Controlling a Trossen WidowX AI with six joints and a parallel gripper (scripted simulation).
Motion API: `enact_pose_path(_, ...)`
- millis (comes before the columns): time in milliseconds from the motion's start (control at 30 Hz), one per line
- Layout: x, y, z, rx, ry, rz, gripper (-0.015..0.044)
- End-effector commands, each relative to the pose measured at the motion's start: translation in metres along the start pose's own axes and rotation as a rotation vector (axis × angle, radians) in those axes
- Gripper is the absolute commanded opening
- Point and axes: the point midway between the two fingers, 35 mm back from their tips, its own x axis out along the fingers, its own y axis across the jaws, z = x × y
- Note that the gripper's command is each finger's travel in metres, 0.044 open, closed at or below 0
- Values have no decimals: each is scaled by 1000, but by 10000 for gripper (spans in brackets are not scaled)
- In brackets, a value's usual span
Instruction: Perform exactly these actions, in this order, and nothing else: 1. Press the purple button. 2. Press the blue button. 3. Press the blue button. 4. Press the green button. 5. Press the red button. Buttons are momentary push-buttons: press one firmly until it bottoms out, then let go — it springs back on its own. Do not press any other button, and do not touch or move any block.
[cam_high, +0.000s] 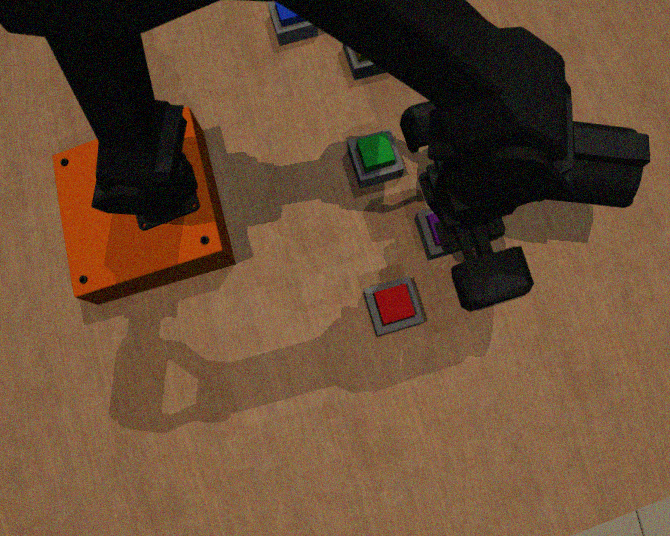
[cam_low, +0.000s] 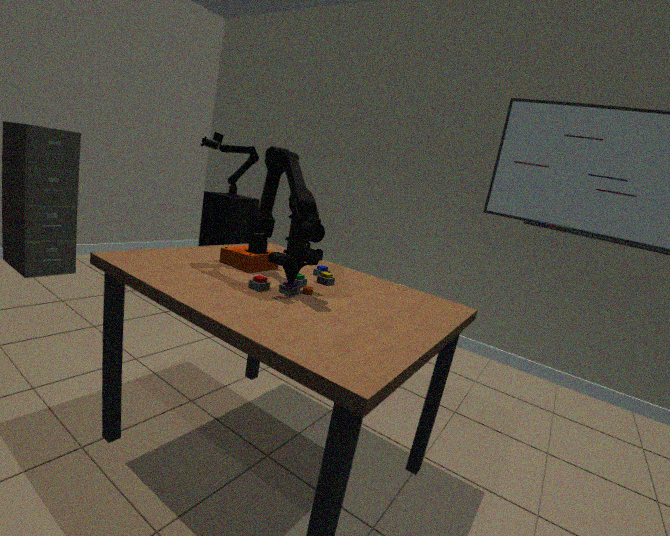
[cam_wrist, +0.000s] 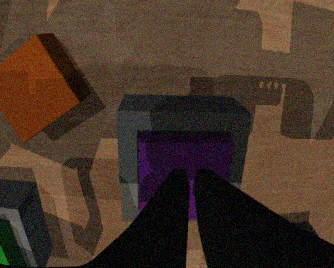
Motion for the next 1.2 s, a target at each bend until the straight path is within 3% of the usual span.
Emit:
enact_pose_path(0,3,1,-1,-5,7,7,20)
enact_pose_path(433,-33,1,-1,-5,7,7,20)
enact_pose_path(600,-90,0,0,-5,7,7,20)
enact_pose_path(800,-92,3,1,-5,6,7,20)
enact_pose_path(1167,-97,153,5,-5,-3,21,20)
